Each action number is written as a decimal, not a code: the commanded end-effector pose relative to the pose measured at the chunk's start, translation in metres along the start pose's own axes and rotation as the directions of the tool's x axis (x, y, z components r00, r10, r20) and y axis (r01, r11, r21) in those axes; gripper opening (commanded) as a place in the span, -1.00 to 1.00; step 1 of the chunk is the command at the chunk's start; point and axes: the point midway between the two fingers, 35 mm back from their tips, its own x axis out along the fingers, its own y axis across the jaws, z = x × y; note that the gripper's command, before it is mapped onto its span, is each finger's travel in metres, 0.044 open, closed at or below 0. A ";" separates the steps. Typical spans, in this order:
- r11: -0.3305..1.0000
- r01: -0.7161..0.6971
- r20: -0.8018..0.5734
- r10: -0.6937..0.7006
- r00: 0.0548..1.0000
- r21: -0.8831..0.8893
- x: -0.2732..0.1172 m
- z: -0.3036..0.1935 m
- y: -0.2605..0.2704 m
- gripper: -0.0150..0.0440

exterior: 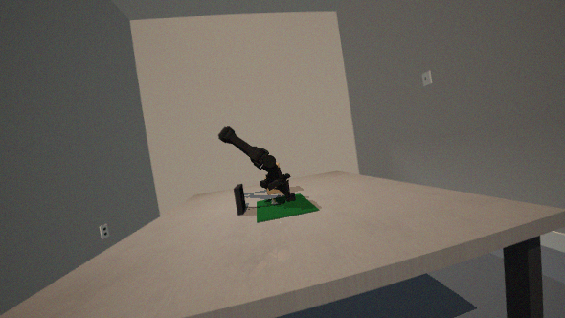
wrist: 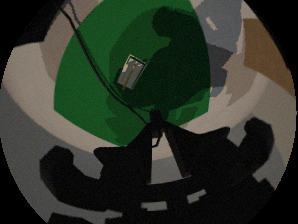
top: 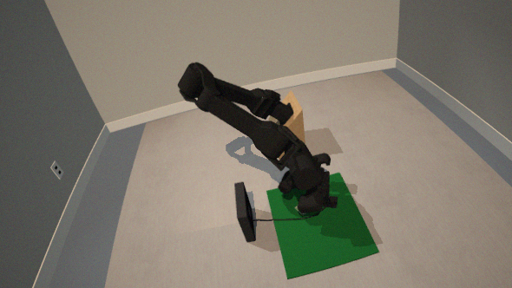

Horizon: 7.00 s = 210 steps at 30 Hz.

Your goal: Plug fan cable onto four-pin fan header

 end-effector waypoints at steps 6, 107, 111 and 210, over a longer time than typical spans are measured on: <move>1.000 -0.011 -0.010 0.011 1.000 0.003 -0.025 -0.015 0.006 -0.49; -0.893 0.134 0.334 -0.019 0.943 -0.430 -0.098 -0.016 -0.066 -0.49; -0.946 0.101 0.351 -0.013 0.936 -0.307 -0.100 -0.014 -0.068 -0.49; -0.999 -0.030 -0.705 -0.032 0.708 0.014 -0.092 0.031 -0.075 -0.49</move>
